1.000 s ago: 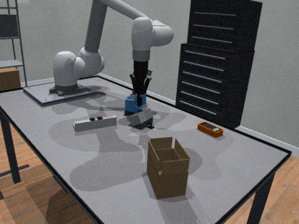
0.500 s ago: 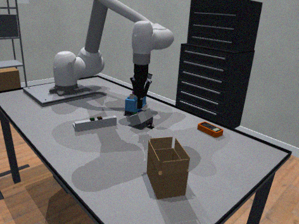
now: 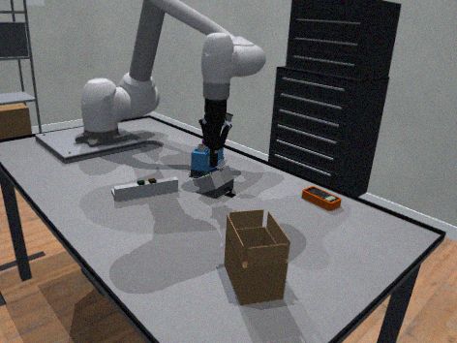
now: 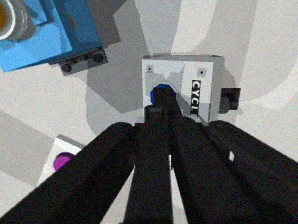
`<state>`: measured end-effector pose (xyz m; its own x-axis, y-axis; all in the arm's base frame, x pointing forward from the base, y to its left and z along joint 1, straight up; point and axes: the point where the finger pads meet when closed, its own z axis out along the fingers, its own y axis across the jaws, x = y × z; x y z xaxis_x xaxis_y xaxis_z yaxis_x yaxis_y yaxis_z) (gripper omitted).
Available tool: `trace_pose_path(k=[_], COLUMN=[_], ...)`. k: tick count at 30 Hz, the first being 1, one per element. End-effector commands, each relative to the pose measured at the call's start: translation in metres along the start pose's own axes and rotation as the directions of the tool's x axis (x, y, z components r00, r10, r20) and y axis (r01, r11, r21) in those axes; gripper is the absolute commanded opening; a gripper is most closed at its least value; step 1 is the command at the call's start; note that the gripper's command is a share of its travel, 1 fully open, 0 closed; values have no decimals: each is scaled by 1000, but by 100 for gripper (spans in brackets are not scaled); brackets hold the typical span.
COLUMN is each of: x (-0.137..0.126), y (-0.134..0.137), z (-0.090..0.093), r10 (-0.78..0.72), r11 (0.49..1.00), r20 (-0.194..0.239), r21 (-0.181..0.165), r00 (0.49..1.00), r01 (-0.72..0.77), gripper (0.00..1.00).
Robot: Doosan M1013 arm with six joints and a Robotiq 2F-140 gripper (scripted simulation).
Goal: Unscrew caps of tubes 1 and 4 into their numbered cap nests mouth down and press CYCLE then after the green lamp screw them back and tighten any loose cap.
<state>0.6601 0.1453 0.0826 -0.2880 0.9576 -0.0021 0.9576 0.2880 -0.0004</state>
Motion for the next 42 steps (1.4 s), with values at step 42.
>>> trace_pose_path(k=[42], x=[0], y=[0], z=[-1], r10=[0], r11=[1000], r20=[0], r21=[-1], r00=[1000], r01=[0], gripper=[10])
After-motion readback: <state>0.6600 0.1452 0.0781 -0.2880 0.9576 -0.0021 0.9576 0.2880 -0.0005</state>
